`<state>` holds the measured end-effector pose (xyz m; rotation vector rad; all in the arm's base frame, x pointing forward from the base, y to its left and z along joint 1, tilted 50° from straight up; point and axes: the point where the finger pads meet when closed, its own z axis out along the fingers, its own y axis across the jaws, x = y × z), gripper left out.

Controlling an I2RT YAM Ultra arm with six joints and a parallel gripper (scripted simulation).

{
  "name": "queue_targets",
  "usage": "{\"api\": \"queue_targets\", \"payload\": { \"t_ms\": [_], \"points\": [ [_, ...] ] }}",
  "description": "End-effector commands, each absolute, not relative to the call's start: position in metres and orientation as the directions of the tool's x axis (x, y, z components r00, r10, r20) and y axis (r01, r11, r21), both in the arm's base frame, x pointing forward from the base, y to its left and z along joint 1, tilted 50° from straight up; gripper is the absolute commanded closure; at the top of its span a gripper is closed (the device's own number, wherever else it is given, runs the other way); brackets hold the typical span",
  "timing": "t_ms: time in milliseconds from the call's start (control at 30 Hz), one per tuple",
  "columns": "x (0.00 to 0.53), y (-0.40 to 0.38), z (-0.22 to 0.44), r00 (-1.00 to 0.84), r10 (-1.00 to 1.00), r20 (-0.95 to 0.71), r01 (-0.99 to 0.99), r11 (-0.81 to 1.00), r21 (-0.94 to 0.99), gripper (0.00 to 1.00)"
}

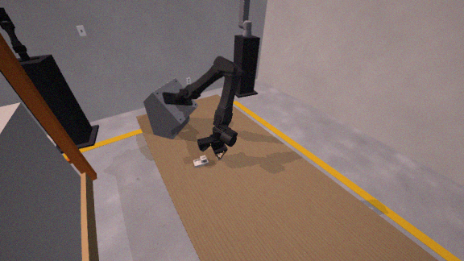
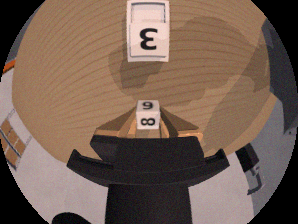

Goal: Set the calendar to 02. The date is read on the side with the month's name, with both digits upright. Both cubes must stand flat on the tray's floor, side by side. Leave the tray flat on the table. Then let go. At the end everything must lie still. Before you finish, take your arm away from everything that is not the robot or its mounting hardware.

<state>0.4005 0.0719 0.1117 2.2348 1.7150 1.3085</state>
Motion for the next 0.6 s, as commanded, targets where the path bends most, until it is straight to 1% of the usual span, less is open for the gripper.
{"api": "queue_targets", "payload": {
  "t_ms": [0,200,567],
  "points": [
    [0.402,0.069,0.117,0.034,0.811,0.584,0.771,-0.393,0.502,0.74],
    [0.394,0.064,0.125,0.034,0.811,0.583,0.771,-0.393,0.502,0.74],
    [0.346,0.031,0.174,0.033,0.812,0.582,0.771,-0.392,0.502,0.74]
  ]
}}
